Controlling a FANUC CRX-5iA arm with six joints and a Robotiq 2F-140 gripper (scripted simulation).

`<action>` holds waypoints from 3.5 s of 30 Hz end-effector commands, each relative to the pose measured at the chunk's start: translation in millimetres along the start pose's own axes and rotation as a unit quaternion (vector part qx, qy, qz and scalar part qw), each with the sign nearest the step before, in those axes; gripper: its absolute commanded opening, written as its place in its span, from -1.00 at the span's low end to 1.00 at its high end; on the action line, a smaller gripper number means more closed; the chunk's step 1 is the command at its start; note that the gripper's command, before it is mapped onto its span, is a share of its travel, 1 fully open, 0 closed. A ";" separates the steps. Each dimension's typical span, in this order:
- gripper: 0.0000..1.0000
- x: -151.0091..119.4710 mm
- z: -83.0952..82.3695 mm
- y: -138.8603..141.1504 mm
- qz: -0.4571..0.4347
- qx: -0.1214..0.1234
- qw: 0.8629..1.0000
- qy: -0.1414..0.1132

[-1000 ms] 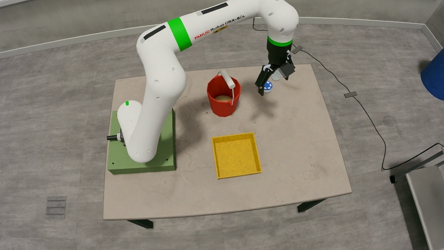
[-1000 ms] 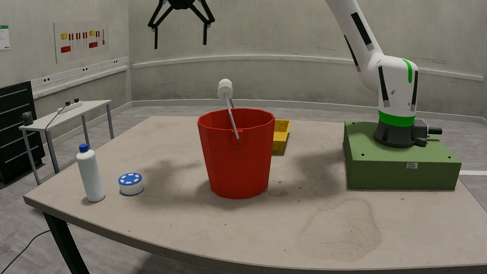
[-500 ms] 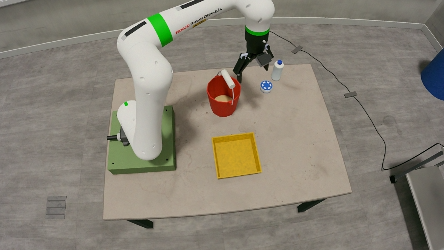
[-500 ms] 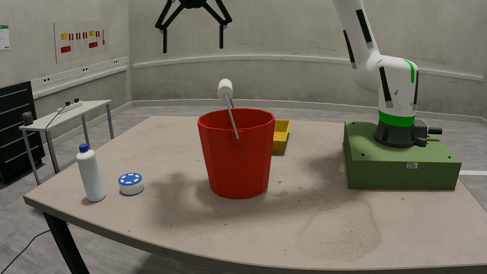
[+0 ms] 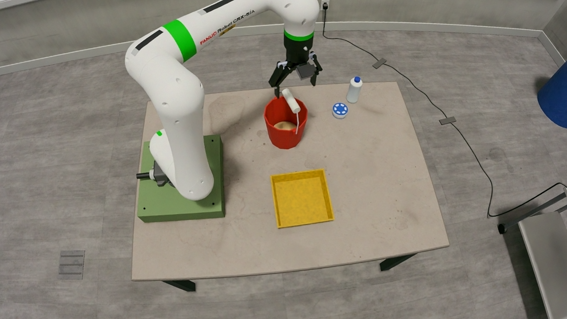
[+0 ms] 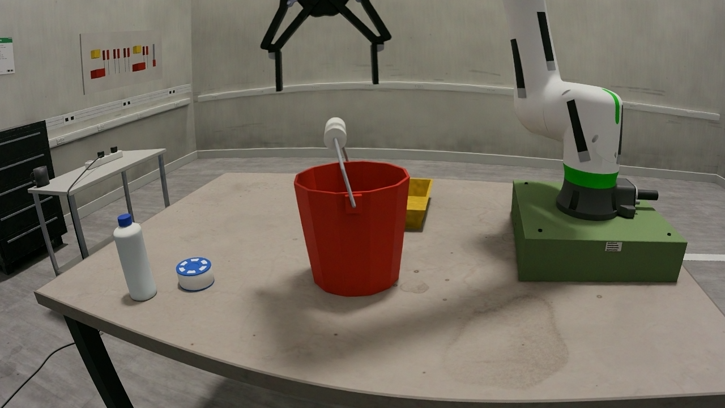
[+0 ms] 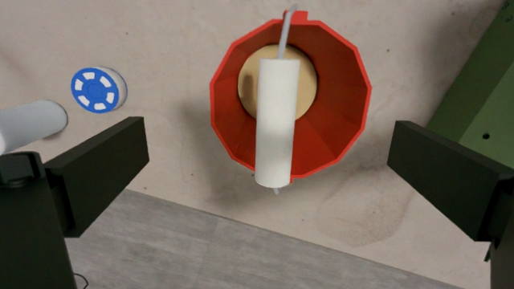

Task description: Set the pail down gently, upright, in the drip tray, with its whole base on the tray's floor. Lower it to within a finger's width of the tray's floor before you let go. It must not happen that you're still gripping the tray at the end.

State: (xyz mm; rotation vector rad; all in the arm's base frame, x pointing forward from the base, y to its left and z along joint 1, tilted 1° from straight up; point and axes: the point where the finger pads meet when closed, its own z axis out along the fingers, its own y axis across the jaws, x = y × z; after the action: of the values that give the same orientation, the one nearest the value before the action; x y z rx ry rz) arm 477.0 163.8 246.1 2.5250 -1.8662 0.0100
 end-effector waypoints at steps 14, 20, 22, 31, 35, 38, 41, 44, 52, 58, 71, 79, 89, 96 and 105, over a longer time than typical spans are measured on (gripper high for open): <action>1.00 -9.4 1.5 9.0 0.006 0.003 1.000 0.001; 1.00 -9.4 1.5 9.0 0.006 0.003 1.000 0.001; 1.00 -9.4 1.5 9.0 0.006 0.003 1.000 0.001; 1.00 -9.4 1.5 9.0 0.006 0.003 1.000 0.001; 1.00 -9.4 1.5 9.0 0.006 0.003 1.000 0.001; 1.00 -9.4 1.5 9.0 0.006 0.003 1.000 0.001; 1.00 -9.4 1.5 9.0 0.006 0.003 1.000 0.001; 1.00 -9.4 1.8 9.0 0.006 0.003 1.000 0.001; 1.00 -9.4 6.5 8.9 0.006 0.003 1.000 0.001; 1.00 -9.5 11.7 8.9 0.006 0.003 1.000 0.001; 1.00 -9.5 36.7 8.7 0.006 0.003 1.000 0.001; 1.00 -9.5 54.1 8.5 0.006 0.003 1.000 0.001; 1.00 -9.5 70.7 8.4 0.006 0.003 1.000 0.001; 1.00 -9.6 79.1 8.3 0.006 0.003 1.000 0.001; 1.00 -9.6 81.5 8.3 0.006 0.003 1.000 0.001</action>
State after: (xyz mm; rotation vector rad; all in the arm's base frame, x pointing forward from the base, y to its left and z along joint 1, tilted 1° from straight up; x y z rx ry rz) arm 466.1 170.1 164.0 2.5144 -1.8837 0.0151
